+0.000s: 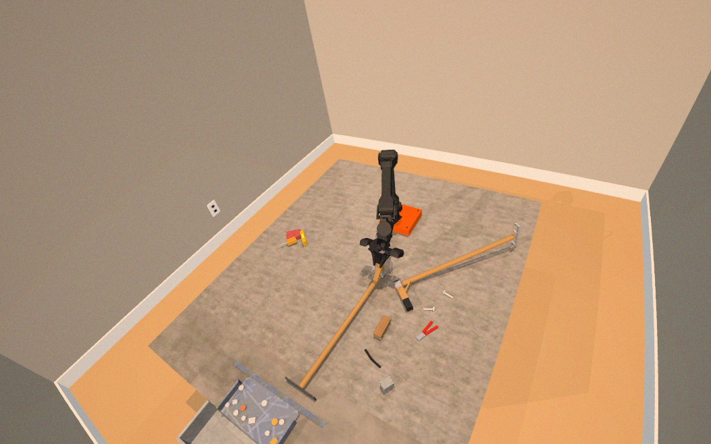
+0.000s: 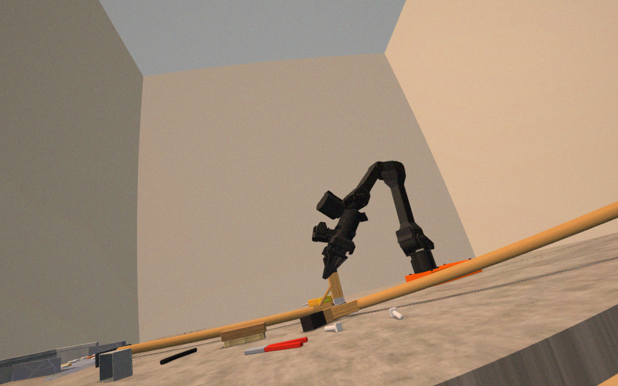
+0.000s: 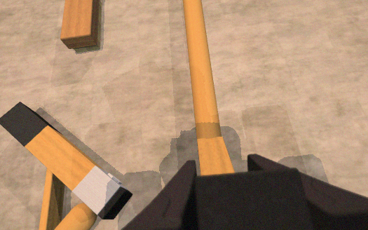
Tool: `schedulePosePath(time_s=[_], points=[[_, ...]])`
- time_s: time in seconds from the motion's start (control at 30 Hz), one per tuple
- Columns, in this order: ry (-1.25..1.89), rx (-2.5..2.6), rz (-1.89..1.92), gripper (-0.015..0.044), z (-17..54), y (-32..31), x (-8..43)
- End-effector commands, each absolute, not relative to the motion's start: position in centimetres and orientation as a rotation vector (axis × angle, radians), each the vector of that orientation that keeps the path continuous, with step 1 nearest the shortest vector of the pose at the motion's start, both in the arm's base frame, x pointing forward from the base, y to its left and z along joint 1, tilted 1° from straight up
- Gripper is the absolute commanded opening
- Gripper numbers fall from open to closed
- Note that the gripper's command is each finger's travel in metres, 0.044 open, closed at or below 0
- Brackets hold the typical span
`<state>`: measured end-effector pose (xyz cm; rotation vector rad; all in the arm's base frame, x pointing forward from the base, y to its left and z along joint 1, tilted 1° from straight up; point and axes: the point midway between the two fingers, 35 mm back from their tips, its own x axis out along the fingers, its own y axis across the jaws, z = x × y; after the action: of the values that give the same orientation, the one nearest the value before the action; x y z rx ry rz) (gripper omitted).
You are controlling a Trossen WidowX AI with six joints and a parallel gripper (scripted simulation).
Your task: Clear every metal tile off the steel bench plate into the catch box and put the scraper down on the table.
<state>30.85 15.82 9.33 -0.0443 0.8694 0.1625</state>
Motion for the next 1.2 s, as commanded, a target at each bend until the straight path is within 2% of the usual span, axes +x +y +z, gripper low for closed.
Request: schedulePosePath(time_s=[0.0,0.73,1.17], points=[[0.863,-0.046,0.165,0.0,9.4,15.5,30.7],[0.866,-0.05,0.172,0.0,9.2,15.2,26.4],[0.877,-0.054,0.171,0.0,9.1,13.9,26.9]])
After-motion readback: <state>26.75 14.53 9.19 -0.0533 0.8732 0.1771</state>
